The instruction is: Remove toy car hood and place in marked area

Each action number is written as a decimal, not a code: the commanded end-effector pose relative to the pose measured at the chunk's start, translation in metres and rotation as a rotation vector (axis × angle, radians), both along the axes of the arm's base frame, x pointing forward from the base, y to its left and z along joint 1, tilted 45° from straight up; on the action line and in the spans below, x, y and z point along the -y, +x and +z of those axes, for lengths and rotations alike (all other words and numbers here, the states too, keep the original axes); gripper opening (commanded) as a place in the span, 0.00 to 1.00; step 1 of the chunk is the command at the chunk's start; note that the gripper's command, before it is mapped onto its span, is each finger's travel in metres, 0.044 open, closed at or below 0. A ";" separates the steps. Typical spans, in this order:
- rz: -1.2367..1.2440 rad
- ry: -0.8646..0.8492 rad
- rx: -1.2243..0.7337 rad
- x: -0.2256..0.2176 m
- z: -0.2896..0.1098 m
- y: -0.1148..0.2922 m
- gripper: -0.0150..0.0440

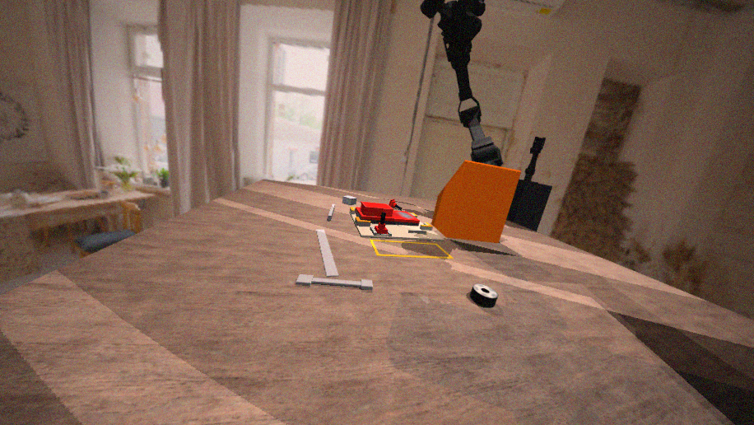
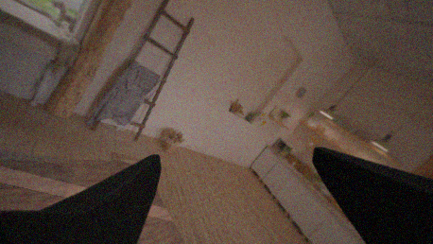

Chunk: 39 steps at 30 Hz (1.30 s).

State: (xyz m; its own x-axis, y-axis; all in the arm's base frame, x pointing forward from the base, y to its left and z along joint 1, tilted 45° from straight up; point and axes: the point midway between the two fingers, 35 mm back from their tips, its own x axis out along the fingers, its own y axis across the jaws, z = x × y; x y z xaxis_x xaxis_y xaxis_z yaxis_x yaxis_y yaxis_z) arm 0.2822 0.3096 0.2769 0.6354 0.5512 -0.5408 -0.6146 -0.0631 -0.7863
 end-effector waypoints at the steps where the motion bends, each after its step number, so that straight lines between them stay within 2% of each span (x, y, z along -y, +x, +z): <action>1: -0.145 -0.033 -0.078 0.020 -0.030 0.025 1.00; 10: -0.612 -0.099 -0.262 0.104 -0.108 0.086 1.00; 18: -1.063 -0.156 -0.378 0.196 -0.174 0.111 1.00; 24: -1.394 -0.200 -0.427 0.268 -0.218 0.109 1.00; 33: -1.855 -0.306 -0.423 0.372 -0.267 0.083 1.00; 39: -1.918 -0.326 -0.416 0.387 -0.273 0.078 1.00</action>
